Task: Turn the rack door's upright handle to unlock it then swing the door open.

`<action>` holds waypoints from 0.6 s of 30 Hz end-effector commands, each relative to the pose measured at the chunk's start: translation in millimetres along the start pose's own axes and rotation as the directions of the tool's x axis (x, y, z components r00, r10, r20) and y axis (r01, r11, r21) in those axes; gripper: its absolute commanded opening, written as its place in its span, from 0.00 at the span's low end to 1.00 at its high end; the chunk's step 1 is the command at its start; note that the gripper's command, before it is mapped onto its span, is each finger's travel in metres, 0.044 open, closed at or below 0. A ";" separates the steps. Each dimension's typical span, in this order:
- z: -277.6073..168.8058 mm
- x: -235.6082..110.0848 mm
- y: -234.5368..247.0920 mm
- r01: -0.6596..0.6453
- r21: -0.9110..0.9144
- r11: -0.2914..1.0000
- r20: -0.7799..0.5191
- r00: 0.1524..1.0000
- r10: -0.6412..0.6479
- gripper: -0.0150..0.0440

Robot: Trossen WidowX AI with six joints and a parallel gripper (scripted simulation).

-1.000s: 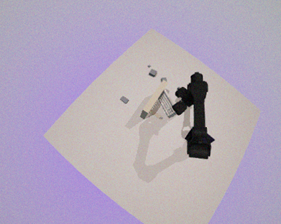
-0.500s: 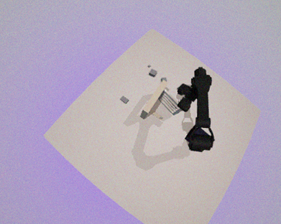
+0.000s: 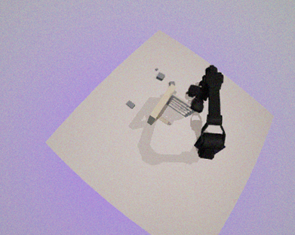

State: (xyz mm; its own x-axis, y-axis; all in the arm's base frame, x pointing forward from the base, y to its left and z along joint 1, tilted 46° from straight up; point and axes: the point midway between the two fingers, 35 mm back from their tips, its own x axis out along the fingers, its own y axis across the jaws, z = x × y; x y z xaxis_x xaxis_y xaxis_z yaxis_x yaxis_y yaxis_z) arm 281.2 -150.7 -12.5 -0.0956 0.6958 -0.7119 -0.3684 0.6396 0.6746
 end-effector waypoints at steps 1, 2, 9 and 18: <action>0.4 -0.2 -1.2 0.001 -0.023 1.000 -0.003 1.000 -0.001 0.29; 0.4 -0.2 -1.2 0.001 -0.023 1.000 -0.003 1.000 -0.001 0.29; 0.4 -0.2 -1.2 0.001 -0.023 1.000 -0.003 1.000 -0.001 0.29; 0.4 -0.2 -1.2 0.001 -0.023 1.000 -0.003 1.000 -0.001 0.65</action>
State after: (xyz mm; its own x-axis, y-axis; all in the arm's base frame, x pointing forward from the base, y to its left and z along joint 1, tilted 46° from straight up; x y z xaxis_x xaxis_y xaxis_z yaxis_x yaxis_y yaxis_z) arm 281.9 -151.5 -13.2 -0.0978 0.6944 -0.7129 -0.3836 0.6346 0.6709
